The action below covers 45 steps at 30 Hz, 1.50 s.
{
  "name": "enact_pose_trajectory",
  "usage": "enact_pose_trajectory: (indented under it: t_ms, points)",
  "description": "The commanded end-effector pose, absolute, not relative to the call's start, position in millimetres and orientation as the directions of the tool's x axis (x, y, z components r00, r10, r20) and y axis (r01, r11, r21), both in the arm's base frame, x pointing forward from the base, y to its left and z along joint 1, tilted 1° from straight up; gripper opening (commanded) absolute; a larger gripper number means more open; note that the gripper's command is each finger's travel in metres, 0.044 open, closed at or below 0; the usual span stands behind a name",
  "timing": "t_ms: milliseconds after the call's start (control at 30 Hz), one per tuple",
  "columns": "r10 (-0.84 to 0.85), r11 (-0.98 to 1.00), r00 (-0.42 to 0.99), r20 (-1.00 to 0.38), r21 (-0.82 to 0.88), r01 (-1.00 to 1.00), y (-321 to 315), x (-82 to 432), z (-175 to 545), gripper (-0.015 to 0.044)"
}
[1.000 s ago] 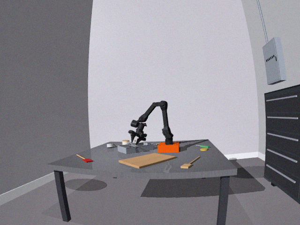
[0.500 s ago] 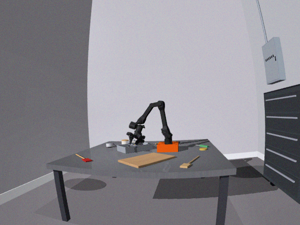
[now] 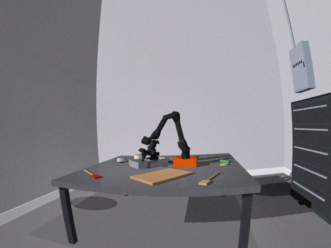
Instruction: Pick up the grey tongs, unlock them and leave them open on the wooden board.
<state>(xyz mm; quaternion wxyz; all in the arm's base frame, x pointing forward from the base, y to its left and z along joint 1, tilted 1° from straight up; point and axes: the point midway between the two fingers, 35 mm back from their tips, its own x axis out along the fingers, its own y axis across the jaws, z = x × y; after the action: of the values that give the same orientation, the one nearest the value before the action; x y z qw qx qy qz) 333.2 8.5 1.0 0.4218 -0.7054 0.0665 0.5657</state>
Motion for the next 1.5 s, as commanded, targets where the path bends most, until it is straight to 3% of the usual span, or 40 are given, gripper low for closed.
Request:
enact_pose_trajectory:
  t_ms: [0, 133, 700, 933, 1133, 1467]
  points:
    - [0.381, -0.635, 0.345, -0.858, -0.514, -0.576, 10.0, 332.0, -3.2, 0.026]
    - [0.384, -0.635, 0.35, -0.854, -0.519, -0.571, 8.9, 333.1, 0.3, 0.0155]
    - [0.384, -0.635, 0.35, -0.854, -0.519, -0.571, 8.9, 333.1, 0.3, 0.0042]
    - [0.383, -0.635, 0.35, -0.855, -0.519, -0.572, 8.6, 334.3, 8.7, -0.0142]
    - [0.381, -0.635, 0.346, -0.858, -0.514, -0.576, 8.4, 333.3, 74.1, -0.015]
    - [0.38, -0.635, 0.346, -0.858, -0.514, -0.576, 8.4, 332.8, 77.2, -0.015]
